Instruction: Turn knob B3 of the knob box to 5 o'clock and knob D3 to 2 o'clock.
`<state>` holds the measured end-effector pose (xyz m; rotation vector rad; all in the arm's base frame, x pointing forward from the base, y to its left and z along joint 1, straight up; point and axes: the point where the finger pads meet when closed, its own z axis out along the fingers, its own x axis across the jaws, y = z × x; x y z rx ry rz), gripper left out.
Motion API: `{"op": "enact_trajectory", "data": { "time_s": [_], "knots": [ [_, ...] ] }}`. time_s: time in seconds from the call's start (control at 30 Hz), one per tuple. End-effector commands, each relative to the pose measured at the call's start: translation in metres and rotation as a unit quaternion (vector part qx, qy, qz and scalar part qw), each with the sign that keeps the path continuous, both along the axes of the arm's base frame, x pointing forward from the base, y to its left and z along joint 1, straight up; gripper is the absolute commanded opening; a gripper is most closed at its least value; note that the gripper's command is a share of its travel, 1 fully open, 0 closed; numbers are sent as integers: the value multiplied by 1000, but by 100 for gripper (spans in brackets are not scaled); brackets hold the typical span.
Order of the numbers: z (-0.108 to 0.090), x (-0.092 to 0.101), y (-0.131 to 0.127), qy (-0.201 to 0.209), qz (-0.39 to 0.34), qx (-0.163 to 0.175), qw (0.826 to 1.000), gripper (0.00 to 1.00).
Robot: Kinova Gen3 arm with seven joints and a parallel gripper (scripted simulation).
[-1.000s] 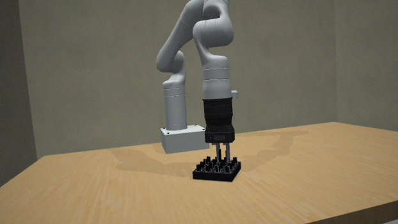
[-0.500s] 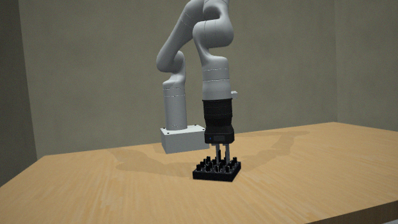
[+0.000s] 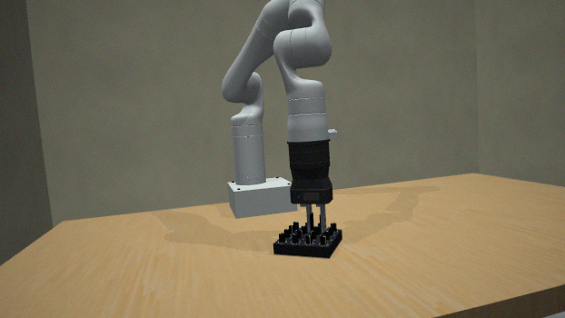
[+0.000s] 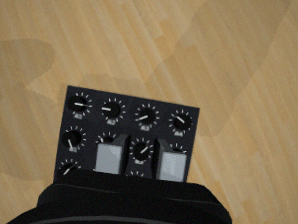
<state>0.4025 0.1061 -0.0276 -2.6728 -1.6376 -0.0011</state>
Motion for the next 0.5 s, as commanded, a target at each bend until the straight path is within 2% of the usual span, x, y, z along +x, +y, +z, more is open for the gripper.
{"op": "enact_trajectory", "data": {
  "time_s": [0.0,0.33,0.37,0.47],
  "knots": [
    [1,1,0,-1,0,0,1000,46],
    [1,1,0,-1,0,0,1000,46],
    [1,1,0,-1,0,0,1000,30],
    [1,1,0,-1,0,0,1000,30]
  ]
}}
